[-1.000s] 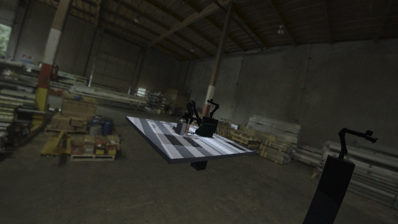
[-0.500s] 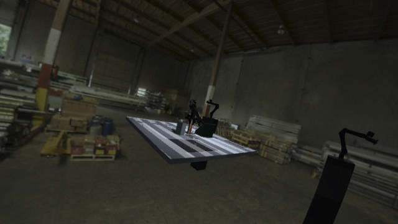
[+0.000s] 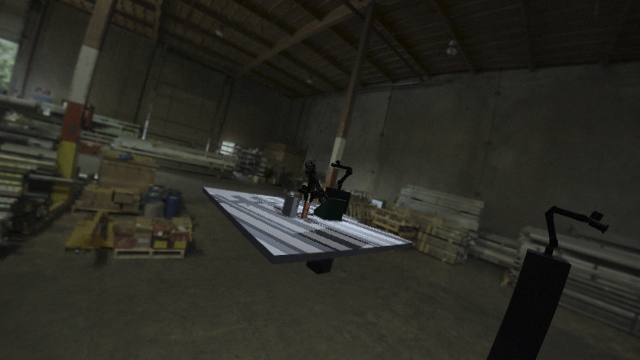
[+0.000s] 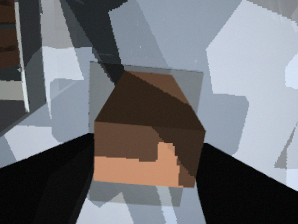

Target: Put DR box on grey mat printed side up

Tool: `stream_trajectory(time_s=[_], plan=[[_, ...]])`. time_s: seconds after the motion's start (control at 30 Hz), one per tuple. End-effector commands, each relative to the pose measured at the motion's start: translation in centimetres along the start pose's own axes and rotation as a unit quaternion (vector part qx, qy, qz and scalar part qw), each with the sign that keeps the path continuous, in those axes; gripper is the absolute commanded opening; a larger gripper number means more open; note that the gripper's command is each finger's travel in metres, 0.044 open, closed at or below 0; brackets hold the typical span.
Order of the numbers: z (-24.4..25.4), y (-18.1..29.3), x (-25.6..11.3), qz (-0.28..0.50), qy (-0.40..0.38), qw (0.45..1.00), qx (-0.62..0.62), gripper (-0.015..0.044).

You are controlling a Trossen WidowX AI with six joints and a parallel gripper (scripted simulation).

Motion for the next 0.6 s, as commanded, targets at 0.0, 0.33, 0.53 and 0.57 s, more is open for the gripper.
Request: stream_trajectory(time_s=[0.0, 0.33, 0.53, 0.57], plan=[[0.1, -0.1, 0.4, -0.001, -0.002, 1.000, -0.001, 0.0158], [0.0, 0.0, 0.3, -0.001, 0.001, 1.000, 0.000, 0.0242], [0.0, 0.0, -0.5, -0.001, 0.000, 1.000, -0.001, 0.0242], [0.1, 0.0, -1.1, -0.001, -0.001, 1.000, -0.001, 0.0242]])
Point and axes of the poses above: the point midway between the two fingers, 35 mm back from their tips, its own x axis out along the fingers, its own z axis across the jaws, y = z × x, the point moved 1 cm from there along -x, back along the fingers, and after that the axes turned 3 degrees about x, right-handed, at the moved point
